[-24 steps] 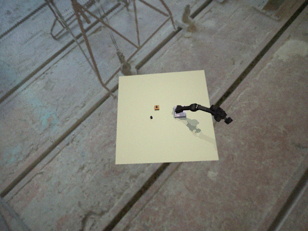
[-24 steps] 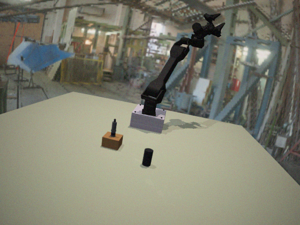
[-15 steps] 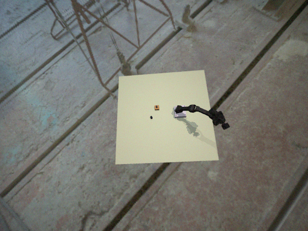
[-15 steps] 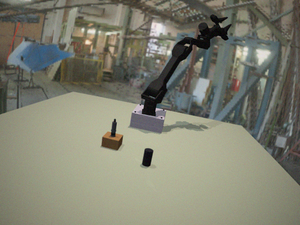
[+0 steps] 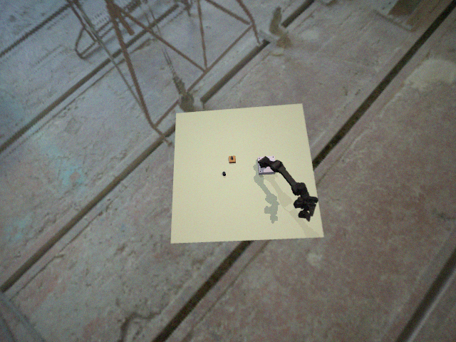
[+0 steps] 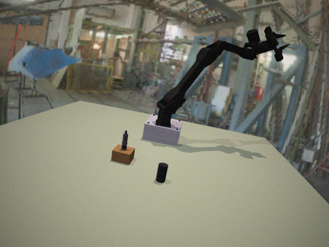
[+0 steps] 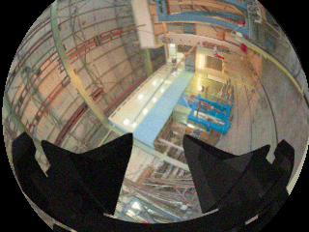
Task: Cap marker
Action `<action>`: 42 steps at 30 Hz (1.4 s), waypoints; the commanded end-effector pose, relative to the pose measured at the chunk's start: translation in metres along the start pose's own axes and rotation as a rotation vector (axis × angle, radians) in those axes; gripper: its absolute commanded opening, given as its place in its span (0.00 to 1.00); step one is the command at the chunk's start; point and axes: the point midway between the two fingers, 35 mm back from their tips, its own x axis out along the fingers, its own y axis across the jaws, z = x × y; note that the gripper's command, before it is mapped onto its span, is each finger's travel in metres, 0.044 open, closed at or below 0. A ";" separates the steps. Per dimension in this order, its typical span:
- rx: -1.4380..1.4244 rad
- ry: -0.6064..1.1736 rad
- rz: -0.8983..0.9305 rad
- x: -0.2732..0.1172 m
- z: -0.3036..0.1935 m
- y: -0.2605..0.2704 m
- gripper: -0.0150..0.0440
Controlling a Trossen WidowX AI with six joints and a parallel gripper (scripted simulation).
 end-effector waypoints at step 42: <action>-0.963 0.260 -1.572 -0.256 0.543 -0.322 0.66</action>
